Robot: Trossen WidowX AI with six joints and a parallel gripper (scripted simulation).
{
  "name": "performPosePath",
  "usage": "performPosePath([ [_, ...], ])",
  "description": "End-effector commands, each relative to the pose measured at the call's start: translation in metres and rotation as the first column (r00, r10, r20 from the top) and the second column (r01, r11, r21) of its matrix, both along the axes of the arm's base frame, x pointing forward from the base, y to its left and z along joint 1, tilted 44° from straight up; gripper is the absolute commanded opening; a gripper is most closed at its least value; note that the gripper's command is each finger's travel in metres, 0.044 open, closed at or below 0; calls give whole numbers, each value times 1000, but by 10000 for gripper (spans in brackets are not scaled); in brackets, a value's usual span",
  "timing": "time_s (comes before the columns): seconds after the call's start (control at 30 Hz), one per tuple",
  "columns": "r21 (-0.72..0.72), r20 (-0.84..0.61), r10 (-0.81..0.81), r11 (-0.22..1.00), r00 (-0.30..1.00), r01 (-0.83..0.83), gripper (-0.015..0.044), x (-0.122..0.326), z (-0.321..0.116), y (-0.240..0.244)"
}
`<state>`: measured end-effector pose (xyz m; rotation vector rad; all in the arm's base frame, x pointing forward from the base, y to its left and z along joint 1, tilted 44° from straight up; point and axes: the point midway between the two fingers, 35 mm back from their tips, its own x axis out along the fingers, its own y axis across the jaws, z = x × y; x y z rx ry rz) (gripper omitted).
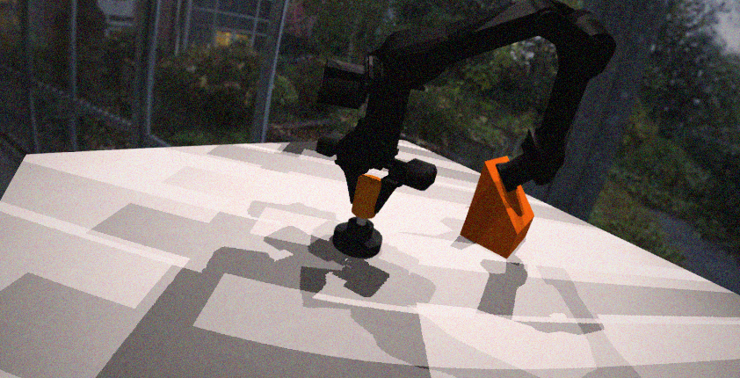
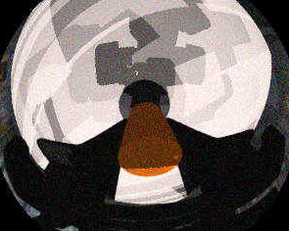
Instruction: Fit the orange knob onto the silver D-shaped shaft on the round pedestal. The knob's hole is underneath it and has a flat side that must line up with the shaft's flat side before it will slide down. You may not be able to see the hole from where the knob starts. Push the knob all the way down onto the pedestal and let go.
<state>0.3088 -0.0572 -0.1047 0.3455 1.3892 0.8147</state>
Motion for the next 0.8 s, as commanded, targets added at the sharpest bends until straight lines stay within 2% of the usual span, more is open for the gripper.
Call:
performPosePath([
  [0.0,-1,7,0,1000,1000,0,0,2,1,-1],
  [0.63,-1,7,0,1000,1000,0,0,0,1,-3],
  [0.77,-1,66,64,998,996,-64,0,0,1,-3],
])
